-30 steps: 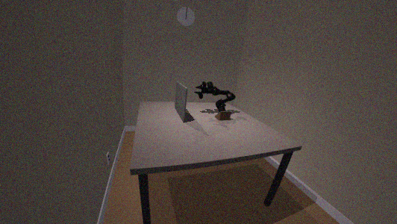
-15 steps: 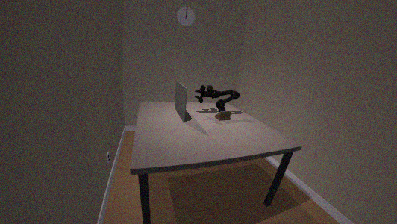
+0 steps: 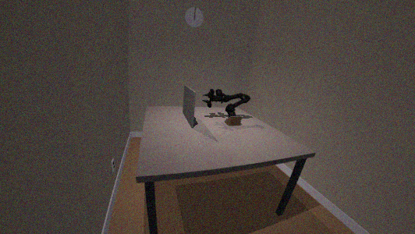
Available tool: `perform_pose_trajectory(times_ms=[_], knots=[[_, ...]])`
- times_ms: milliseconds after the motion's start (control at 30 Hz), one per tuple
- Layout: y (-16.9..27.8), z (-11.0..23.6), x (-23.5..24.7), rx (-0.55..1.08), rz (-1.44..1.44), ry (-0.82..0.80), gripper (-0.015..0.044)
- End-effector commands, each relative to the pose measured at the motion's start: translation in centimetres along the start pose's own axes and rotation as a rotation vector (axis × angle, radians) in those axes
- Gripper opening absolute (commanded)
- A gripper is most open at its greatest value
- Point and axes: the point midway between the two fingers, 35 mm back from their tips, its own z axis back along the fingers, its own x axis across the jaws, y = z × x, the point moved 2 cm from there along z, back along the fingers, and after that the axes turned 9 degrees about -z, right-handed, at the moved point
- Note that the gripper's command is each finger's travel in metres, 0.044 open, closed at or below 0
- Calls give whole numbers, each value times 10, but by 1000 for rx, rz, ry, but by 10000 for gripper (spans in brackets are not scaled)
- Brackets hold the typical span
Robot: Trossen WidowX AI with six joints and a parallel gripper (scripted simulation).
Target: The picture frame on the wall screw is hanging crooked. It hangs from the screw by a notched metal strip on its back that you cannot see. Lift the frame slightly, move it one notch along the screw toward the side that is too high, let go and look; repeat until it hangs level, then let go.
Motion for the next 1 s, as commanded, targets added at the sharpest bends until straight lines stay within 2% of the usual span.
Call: perform_pose_trajectory(times_ms=[0,333,967], knots=[[-2,-13,2,2,-5,0,260],[1,-74,-1,0,-5,-3,260],[1,-76,-1,0,-5,-3,260]])
